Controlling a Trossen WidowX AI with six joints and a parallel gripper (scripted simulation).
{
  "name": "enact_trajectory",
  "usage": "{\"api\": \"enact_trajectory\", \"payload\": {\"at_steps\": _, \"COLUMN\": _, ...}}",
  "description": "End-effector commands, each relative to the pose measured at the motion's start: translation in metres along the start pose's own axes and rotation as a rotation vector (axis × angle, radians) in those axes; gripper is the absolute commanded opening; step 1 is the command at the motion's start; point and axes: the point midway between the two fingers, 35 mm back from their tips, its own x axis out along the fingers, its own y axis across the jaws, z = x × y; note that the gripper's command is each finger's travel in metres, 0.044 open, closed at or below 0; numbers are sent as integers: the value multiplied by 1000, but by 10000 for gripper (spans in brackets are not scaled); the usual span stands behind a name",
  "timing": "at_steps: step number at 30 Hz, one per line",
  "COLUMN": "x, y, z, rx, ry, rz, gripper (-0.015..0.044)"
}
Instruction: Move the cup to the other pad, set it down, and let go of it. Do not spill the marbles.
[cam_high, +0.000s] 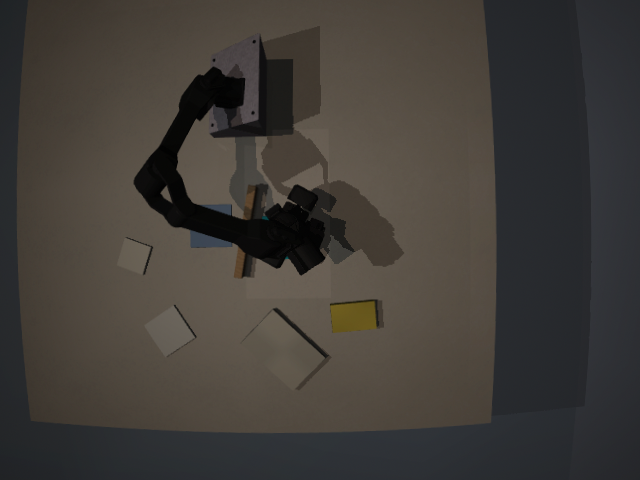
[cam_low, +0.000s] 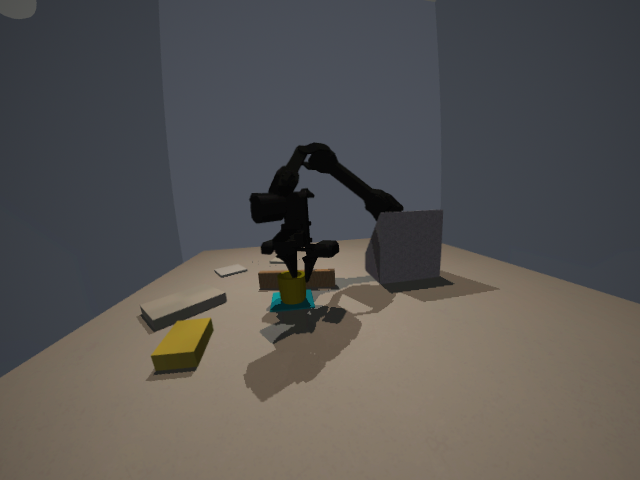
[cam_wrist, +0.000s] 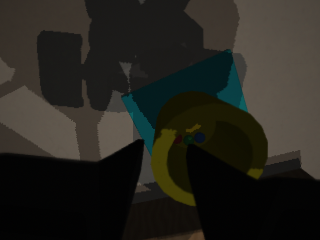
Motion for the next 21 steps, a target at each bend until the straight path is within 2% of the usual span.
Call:
{"api": "enact_trajectory", "payload": {"at_steps": 1, "x": -9, "y": -1, "z": 1, "rx": 6, "ry": -7, "rz": 0, "gripper": 147}}
{"api": "enact_trajectory", "payload": {"at_steps": 18, "x": -37, "y": 1, "z": 0, "rx": 3, "ry": -6, "rz": -2, "gripper": 147}}
{"api": "enact_trajectory", "payload": {"at_steps": 21, "x": -32, "y": 1, "z": 0, "rx": -3, "ry": -2, "rz": -5, "gripper": 225}}
